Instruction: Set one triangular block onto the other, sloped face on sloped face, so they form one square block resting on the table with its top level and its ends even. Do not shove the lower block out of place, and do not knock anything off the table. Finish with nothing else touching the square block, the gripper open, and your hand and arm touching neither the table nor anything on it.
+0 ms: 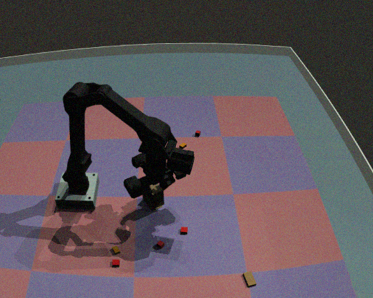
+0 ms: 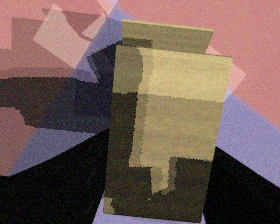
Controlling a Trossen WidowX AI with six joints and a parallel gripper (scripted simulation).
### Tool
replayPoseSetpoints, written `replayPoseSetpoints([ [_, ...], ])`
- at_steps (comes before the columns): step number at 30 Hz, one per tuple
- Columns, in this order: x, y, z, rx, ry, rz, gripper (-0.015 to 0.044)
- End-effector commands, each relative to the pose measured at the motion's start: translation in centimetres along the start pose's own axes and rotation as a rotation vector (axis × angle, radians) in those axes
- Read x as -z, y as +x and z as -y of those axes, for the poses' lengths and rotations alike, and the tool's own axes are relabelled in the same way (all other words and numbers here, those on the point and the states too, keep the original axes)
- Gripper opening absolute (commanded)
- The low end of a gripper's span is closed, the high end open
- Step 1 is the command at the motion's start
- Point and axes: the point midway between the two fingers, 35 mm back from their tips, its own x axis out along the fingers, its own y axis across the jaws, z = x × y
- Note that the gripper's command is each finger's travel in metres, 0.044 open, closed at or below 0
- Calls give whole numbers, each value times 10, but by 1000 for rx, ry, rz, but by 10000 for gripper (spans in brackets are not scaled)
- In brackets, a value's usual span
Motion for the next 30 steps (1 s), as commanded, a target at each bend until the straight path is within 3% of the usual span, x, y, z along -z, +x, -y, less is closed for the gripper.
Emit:
replayPoseSetpoints([
  [1, -1, 2, 1, 6, 6, 3, 0],
  [30, -5, 20, 0, 7, 6, 4, 0],
])
